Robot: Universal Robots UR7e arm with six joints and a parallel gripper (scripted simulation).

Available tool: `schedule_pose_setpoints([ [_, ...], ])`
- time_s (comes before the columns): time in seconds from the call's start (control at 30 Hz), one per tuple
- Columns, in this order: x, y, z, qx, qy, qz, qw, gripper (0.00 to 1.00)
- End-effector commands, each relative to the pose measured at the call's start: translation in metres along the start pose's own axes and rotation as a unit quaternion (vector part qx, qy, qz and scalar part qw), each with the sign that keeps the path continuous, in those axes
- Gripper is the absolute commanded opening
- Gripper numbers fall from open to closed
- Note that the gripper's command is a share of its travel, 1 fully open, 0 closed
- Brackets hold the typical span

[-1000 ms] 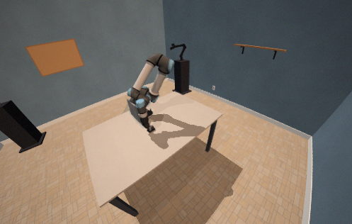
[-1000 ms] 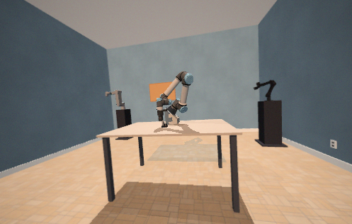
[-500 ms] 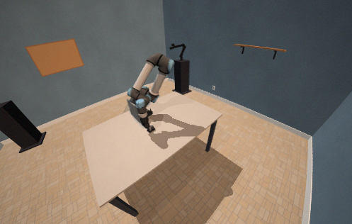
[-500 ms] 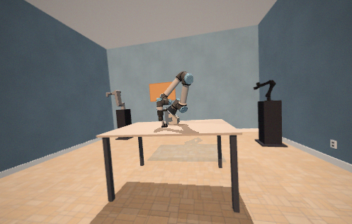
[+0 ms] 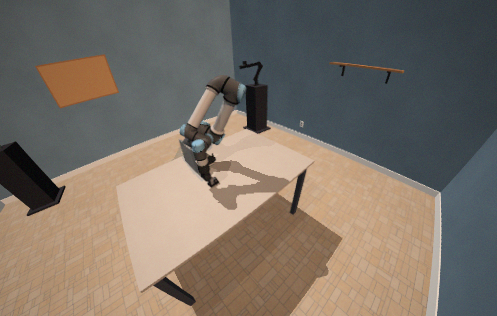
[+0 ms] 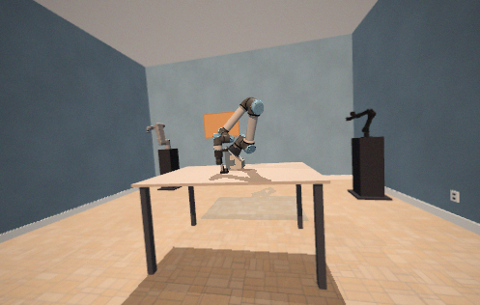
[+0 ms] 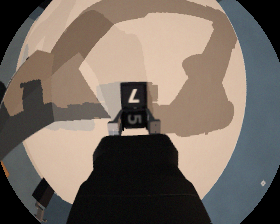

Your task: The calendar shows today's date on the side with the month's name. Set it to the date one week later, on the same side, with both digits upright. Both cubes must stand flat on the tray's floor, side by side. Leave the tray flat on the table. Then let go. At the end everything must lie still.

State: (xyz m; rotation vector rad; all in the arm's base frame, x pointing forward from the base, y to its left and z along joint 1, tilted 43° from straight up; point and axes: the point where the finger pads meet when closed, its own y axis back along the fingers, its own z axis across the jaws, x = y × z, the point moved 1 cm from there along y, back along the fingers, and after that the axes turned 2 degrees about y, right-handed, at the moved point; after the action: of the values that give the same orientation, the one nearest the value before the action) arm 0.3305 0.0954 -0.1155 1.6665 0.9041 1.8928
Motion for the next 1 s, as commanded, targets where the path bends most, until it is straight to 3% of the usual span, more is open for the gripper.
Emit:
schedule_pose_setpoints([
  [0.0, -0.0003, 0.0003, 0.0003, 0.000, 0.000, 0.000, 1.000, 0.57],
  [0.53, -0.0003, 0.0003, 0.0003, 0.000, 0.000, 0.000, 1.000, 0.57],
  [0.57, -0.0003, 0.0003, 0.0003, 0.000, 0.000, 0.000, 1.000, 0.63],
  [0.73, -0.0003, 0.0003, 0.0003, 0.000, 0.000, 0.000, 1.000, 0.69],
  [0.77, -0.0003, 0.0003, 0.0003, 0.000, 0.000, 0.000, 1.000, 0.75],
  [0.9, -0.0003, 0.0003, 0.0003, 0.000, 0.000, 0.000, 1.000, 0.75],
  [0.97, -0.0003, 0.0003, 0.0003, 0.000, 0.000, 0.000, 1.000, 0.81],
])
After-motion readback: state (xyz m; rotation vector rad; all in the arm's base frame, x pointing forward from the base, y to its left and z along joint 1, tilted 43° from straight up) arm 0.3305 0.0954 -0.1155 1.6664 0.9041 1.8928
